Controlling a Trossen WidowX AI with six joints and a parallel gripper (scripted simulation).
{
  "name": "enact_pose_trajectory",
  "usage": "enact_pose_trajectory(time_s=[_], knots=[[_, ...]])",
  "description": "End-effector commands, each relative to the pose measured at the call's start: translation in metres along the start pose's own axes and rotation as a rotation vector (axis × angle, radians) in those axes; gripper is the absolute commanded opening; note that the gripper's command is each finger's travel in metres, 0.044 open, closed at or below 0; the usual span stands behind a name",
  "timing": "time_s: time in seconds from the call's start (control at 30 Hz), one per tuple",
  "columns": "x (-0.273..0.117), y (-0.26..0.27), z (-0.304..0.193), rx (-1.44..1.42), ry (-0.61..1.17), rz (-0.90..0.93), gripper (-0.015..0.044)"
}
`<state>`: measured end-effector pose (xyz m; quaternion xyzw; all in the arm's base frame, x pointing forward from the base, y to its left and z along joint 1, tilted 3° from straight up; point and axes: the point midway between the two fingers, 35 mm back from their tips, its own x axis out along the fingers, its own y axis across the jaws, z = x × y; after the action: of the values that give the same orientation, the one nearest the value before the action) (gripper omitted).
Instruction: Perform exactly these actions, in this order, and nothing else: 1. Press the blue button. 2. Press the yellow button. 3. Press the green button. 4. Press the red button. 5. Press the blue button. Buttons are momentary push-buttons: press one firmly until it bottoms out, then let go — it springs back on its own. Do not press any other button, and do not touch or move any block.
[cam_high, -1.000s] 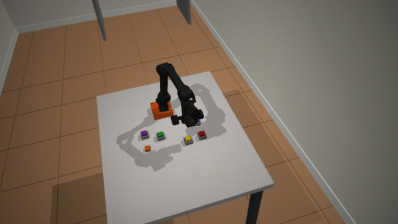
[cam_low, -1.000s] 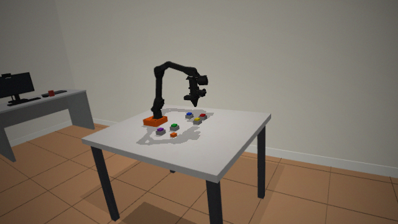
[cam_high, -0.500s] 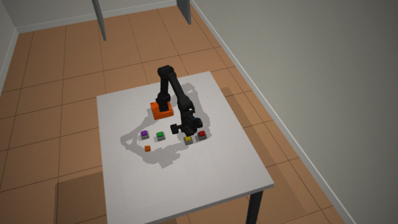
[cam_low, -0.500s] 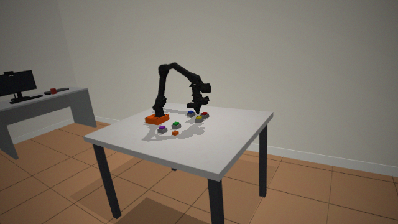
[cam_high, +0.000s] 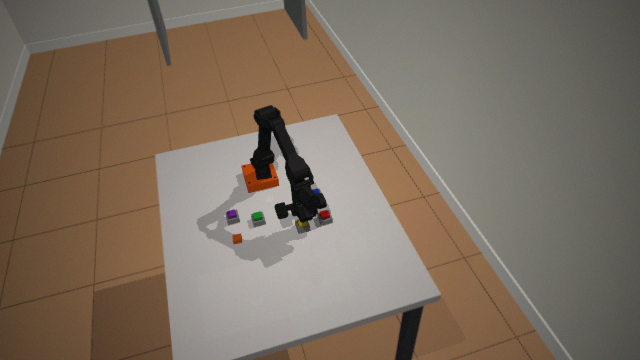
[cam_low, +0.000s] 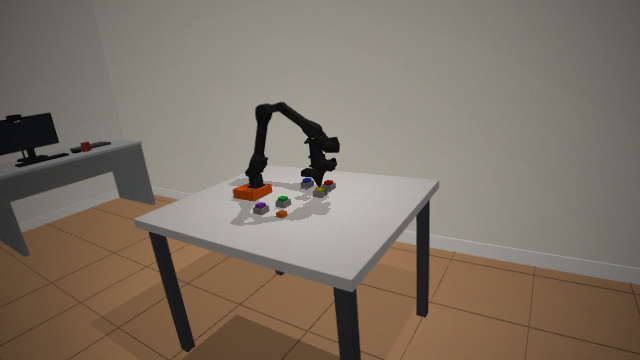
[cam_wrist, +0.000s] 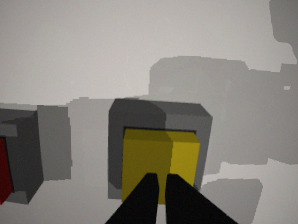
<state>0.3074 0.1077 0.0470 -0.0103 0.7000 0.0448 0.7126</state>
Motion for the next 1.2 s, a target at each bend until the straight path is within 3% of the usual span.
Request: enact_pose_trajectory(time_s=[0.0, 0.8, 1.17], knots=[[0.007, 0.0, 0.0, 0.0, 0.001, 0.002, 0.002], [0.017, 0.0, -0.001, 0.0, 0.001, 0.002, 0.002], [-0.041, 0.001, 0.001, 0.0, 0.0, 0.002, 0.002]])
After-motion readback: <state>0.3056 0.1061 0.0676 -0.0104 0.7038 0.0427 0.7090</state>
